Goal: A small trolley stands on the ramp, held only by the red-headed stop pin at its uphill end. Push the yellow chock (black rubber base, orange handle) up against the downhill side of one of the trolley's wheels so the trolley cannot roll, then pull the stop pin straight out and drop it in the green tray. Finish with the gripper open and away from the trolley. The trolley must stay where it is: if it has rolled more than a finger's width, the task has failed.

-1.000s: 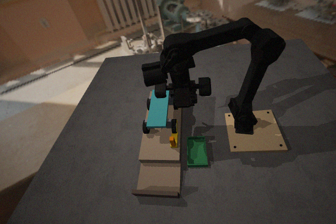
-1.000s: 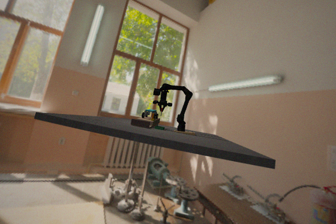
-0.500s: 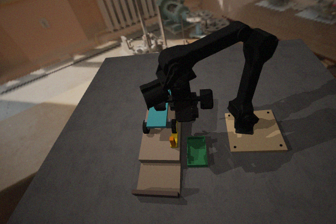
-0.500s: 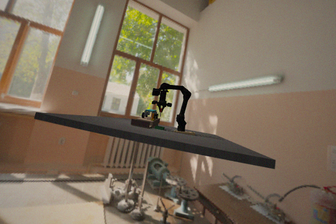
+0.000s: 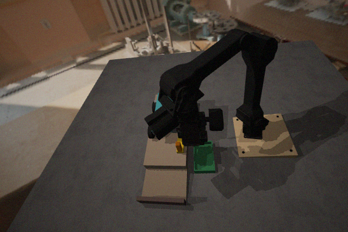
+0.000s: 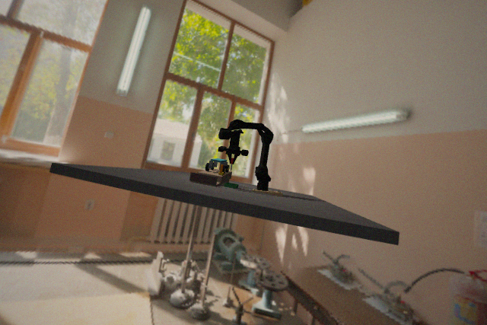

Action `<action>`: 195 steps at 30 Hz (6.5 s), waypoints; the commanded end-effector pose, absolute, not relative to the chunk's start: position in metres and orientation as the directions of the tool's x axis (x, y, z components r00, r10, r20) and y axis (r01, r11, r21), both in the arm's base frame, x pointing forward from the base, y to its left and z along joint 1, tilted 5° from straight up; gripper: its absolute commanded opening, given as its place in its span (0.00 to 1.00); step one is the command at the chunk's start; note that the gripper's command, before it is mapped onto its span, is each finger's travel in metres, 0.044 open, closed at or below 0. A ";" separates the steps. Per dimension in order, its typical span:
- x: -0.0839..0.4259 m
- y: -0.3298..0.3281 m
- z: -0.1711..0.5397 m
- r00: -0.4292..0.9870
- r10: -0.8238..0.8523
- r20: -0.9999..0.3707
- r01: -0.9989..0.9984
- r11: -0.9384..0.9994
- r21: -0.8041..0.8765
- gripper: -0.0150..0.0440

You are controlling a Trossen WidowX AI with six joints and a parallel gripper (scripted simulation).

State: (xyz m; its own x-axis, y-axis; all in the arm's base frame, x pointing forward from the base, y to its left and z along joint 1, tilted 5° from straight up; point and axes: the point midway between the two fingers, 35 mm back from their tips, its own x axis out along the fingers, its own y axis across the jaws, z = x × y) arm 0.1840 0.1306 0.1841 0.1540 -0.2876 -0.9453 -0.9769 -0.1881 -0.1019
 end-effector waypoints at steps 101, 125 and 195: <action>0.157 0.161 0.110 0.062 0.170 -0.984 0.237 -0.960 -0.151 0.25; 0.159 0.162 0.091 0.061 0.171 -0.983 0.237 -0.960 -0.152 0.58; 0.169 0.126 0.067 0.059 0.161 -0.985 0.230 -0.962 -0.144 0.83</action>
State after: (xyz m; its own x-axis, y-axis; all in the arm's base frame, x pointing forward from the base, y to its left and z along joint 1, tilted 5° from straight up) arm 0.1688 0.1258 0.0673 0.0594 0.1611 -0.9852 0.2302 -0.9625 -0.1435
